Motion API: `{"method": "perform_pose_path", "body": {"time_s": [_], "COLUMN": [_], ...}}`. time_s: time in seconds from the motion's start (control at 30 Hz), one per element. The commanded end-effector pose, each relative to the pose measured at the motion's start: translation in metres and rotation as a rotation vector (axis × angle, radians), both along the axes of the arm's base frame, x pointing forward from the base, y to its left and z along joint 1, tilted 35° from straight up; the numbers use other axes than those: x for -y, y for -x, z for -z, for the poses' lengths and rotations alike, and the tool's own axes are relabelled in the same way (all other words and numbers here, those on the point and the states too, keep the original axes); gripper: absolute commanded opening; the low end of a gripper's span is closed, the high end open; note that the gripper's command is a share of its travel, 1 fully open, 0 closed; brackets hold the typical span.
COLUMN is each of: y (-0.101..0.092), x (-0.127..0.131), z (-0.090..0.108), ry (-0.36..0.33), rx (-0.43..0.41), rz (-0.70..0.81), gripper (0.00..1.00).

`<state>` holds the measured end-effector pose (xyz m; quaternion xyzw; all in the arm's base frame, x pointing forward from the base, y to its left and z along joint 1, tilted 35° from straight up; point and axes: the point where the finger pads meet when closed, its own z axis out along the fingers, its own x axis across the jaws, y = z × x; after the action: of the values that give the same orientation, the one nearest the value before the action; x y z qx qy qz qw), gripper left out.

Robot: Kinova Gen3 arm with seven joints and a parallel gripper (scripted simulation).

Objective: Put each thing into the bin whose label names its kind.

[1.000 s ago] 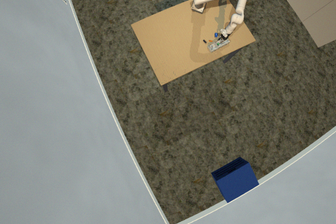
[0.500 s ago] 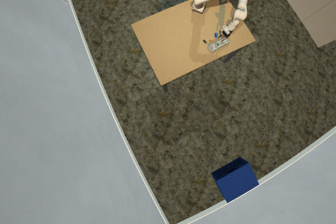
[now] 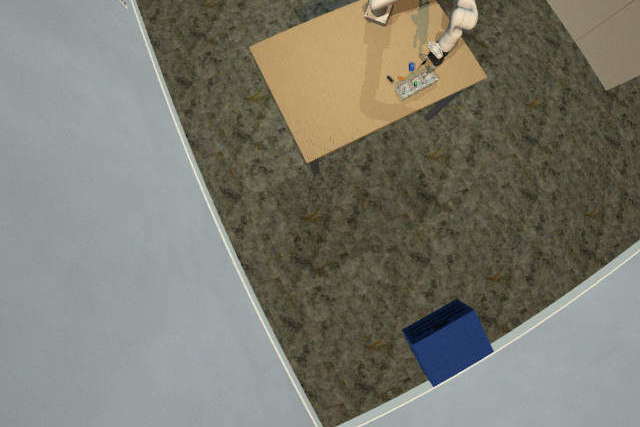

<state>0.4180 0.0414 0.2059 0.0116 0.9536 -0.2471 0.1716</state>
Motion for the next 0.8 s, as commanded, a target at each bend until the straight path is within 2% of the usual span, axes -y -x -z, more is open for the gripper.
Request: {"method": "perform_pose_path", "body": {"time_s": [0.0, 0.2, 0.77], "y": [0.002, 0.008, 0.008], "x": [-0.008, -0.018, -0.017], "z": [-0.009, -0.026, -0.026], "ry": [-0.005, -0.005, -0.005], "rx": [0.004, 0.004, 0.004], "rz": [-0.009, -0.009, -0.009], "gripper": [1.00, 1.00, 1.00]}}
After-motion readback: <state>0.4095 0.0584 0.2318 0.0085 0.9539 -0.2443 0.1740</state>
